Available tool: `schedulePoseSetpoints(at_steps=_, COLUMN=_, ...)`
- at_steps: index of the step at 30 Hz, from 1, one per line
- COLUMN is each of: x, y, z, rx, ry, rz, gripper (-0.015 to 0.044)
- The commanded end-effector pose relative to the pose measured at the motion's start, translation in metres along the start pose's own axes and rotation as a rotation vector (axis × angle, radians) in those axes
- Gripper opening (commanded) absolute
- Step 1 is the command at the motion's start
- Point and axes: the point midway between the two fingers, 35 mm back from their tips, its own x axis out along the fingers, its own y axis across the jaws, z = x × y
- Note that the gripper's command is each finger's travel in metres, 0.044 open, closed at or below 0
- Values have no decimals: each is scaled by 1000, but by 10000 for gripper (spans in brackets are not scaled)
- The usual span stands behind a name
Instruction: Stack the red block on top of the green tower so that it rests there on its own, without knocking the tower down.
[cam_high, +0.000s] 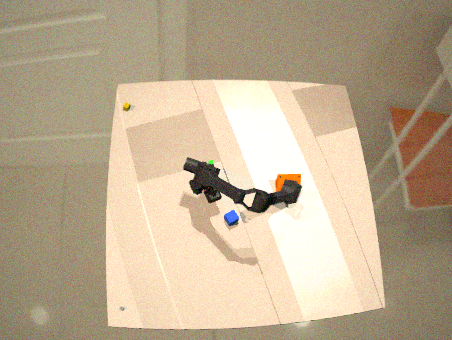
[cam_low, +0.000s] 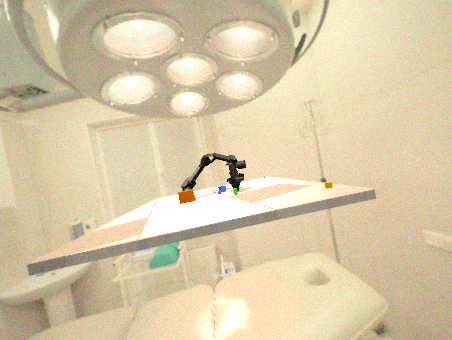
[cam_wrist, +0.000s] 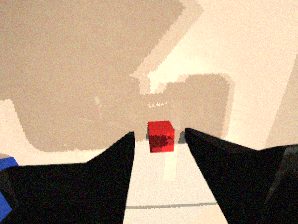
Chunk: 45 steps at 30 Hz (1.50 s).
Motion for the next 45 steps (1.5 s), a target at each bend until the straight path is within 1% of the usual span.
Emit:
schedulePoseSetpoints(at_steps=1, x=0, y=0, z=0, rx=7, ry=-1, rz=3, gripper=151)
schedulePoseSetpoints(at_steps=3, x=0, y=0, z=0, rx=7, ry=-1, rz=3, gripper=99)
schedulePoseSetpoints(at_steps=12, x=0, y=0, z=0, rx=7, ry=-1, rz=3, gripper=39)
schedulePoseSetpoints(at_steps=13, x=-1, y=0, z=0, rx=7, ry=-1, rz=3, gripper=12)
schedulePoseSetpoints(at_steps=14, x=-3, y=0, z=0, rx=7, ry=-1, rz=3, gripper=0)
schedulePoseSetpoints(at_steps=18, x=-16, y=0, z=0, rx=7, ry=-1, rz=2, gripper=0)
schedulePoseSetpoints(at_steps=26, x=-57, y=-1, z=0, rx=8, ry=0, rz=0, gripper=0)
schedulePoseSetpoints(at_steps=39, x=-112, y=-1, z=0, rx=12, ry=-3, rz=-5, gripper=0)
schedulePoseSetpoints(at_steps=45, x=-118, y=1, z=1, rx=25, ry=-8, rz=-5, gripper=0)
